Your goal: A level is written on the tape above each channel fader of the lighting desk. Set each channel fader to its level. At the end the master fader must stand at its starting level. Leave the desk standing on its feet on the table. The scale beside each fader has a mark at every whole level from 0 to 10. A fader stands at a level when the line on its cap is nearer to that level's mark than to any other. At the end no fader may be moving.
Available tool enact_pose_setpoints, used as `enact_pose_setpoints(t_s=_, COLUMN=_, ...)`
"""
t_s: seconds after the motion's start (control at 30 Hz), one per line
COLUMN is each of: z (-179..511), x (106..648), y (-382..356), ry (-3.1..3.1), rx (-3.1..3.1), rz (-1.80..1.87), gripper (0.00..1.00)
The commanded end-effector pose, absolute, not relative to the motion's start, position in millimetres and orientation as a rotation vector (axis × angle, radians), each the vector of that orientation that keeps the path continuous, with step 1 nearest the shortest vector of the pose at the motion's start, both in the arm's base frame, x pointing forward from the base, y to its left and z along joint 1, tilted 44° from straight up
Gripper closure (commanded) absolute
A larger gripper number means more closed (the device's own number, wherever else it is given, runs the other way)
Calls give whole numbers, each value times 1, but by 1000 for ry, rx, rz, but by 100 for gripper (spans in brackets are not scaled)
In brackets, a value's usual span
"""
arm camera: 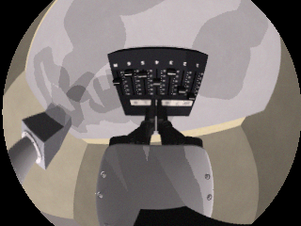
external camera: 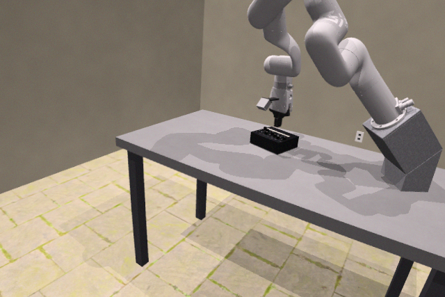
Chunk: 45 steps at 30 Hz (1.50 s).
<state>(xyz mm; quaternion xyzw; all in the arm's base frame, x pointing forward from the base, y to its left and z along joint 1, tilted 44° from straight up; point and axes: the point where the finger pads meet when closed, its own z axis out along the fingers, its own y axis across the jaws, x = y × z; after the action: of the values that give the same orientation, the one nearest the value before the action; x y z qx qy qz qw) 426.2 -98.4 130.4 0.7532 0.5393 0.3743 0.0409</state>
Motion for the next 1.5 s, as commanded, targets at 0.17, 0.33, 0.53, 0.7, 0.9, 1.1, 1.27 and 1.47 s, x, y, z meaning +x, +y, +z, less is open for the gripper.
enact_pose_setpoints(t_s=0.17, z=127, x=431, y=-97, ry=1650, rx=2305, rz=1147, gripper=100)
enact_pose_setpoints(t_s=0.33, z=124, x=433, y=-95, ry=1650, rx=2305, rz=1147, gripper=100)
enact_pose_setpoints(t_s=0.53, z=122, x=435, y=-95, ry=1650, rx=2305, rz=1147, gripper=100)
enact_pose_setpoints(t_s=0.7, z=120, x=436, y=-94, ry=1650, rx=2305, rz=1147, gripper=100)
enact_pose_setpoints(t_s=0.9, z=118, x=437, y=-93, ry=1650, rx=2305, rz=1147, gripper=100)
enact_pose_setpoints(t_s=1.1, z=118, x=438, y=-93, ry=1650, rx=2305, rz=1147, gripper=100)
enact_pose_setpoints(t_s=1.27, z=118, x=438, y=-93, ry=1650, rx=2305, rz=1147, gripper=100)
enact_pose_setpoints(t_s=1.47, z=118, x=438, y=-93, ry=1650, rx=2305, rz=1147, gripper=100)
